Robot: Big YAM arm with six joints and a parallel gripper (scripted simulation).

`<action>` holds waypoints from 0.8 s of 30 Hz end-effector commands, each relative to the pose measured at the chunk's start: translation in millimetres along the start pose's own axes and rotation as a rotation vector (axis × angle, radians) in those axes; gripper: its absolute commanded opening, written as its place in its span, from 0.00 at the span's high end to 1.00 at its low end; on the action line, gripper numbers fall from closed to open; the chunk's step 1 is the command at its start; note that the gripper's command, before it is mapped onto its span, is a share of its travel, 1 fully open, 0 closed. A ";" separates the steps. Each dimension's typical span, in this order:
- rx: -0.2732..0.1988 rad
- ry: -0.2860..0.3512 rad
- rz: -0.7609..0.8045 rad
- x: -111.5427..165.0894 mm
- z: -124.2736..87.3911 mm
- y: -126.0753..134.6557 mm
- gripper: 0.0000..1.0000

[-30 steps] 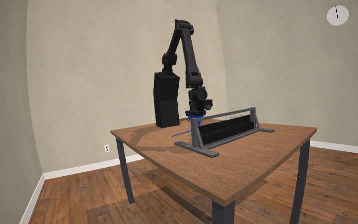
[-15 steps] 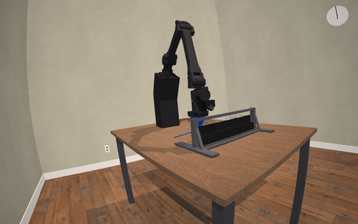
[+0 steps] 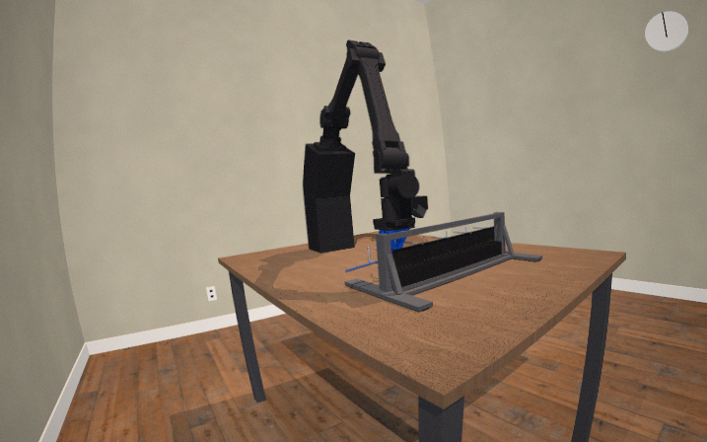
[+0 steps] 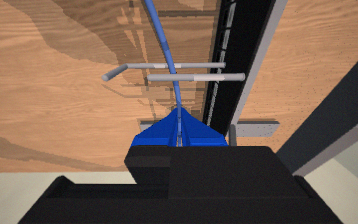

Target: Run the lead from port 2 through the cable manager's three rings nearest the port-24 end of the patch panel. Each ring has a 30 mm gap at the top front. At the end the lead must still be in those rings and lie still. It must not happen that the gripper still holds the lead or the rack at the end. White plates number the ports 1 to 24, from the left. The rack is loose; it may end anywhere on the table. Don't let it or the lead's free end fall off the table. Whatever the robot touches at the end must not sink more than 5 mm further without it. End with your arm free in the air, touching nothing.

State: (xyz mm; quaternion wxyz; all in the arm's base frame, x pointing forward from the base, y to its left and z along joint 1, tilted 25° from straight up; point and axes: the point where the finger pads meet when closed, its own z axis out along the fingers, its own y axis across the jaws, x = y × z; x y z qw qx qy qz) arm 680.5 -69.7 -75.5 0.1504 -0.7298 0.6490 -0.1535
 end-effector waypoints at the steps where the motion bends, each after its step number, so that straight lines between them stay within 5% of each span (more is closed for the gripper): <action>1: 0.027 0.002 -0.007 -5.8 -8.8 -23.4 1.00; 20: 0.029 0.003 -0.007 -5.7 -9.6 -24.1 1.00; 21: 0.029 0.003 -0.007 -5.7 -9.6 -24.1 0.68; 24: 0.029 0.003 -0.009 -5.7 -9.6 -24.1 0.68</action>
